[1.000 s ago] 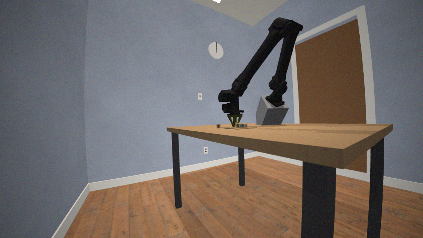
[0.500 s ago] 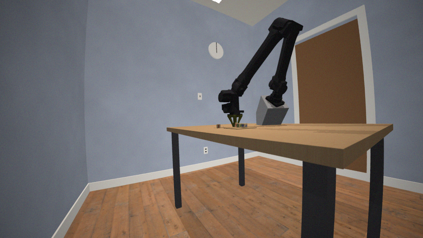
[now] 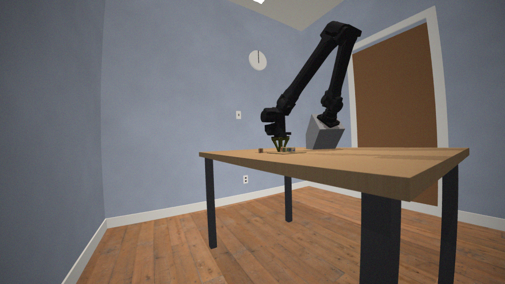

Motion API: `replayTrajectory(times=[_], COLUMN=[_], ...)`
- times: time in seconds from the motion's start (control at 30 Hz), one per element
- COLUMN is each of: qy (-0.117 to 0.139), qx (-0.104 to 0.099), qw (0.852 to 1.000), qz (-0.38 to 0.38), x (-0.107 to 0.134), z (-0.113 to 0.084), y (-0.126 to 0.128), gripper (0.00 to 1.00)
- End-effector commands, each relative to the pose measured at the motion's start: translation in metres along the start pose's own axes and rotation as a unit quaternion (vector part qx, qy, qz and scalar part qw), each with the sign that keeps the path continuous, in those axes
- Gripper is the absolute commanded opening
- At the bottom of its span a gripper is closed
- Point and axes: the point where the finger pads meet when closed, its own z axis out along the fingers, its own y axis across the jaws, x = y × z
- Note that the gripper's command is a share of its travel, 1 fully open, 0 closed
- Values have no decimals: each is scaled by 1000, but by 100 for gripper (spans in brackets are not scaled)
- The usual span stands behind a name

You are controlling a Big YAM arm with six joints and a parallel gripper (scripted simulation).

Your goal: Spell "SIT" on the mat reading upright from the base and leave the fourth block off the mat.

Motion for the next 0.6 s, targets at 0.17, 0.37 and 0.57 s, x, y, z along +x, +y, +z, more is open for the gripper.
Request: replayTrajectory(times=[0.17,0.37,0.57], qy=[-3,-3,-3], qx=[-9,-9,-9], qw=[1000,1000,1000], qz=[-6,-6,-6], x=[0,0,0], z=[-2,-2,-2], y=[11,11,11], gripper=[20,20,24])
